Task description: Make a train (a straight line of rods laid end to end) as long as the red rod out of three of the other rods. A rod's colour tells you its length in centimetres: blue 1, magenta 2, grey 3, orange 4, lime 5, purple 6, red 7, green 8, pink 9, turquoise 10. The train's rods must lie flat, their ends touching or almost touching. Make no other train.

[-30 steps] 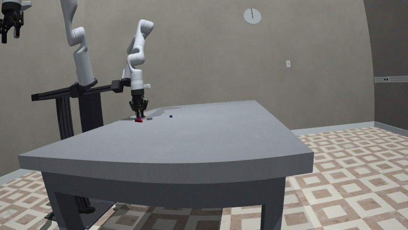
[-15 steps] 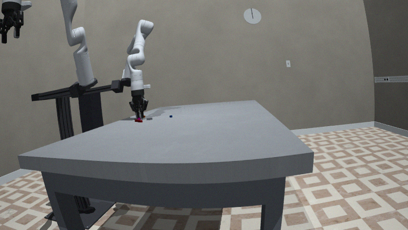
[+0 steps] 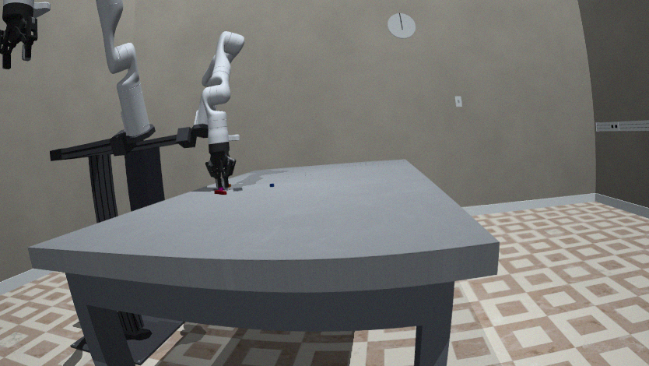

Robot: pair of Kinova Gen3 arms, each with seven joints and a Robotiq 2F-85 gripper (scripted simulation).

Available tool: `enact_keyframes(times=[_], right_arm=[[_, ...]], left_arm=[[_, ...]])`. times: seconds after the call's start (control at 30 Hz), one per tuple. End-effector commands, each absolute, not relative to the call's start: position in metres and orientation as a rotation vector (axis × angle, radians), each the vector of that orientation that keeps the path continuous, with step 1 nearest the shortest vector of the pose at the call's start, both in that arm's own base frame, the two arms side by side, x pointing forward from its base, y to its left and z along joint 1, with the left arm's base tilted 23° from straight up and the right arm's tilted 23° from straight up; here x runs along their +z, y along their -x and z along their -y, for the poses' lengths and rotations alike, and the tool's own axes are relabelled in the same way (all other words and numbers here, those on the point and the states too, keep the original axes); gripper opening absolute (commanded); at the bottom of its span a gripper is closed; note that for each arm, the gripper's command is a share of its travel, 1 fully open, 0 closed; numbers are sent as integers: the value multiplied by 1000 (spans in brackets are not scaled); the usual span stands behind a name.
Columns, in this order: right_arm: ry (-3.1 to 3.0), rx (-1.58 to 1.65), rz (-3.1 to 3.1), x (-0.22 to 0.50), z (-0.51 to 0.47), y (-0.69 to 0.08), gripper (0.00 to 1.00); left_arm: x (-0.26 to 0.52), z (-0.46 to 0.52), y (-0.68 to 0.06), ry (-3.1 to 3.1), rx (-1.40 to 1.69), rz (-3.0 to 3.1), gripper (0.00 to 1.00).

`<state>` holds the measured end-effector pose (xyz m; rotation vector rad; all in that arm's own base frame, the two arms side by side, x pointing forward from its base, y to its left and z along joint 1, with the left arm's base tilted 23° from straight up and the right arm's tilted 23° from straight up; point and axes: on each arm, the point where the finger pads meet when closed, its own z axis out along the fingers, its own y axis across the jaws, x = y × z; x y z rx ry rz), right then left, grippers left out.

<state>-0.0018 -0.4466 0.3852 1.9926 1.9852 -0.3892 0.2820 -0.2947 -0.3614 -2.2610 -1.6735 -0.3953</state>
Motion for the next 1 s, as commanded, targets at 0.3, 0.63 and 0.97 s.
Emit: enact_keyframes(times=[0.3, 0.63, 0.97], right_arm=[[-1992, -390, -1984, 386, 447, 2, 1000], [-1992, -390, -1984, 386, 447, 2, 1000], [-1992, -390, -1984, 386, 447, 2, 1000]], left_arm=[[-361, 296, -282, 2263, -395, 1674, 317], [-361, 296, -282, 2263, -395, 1674, 175], [-361, 296, -282, 2263, -395, 1674, 175]])
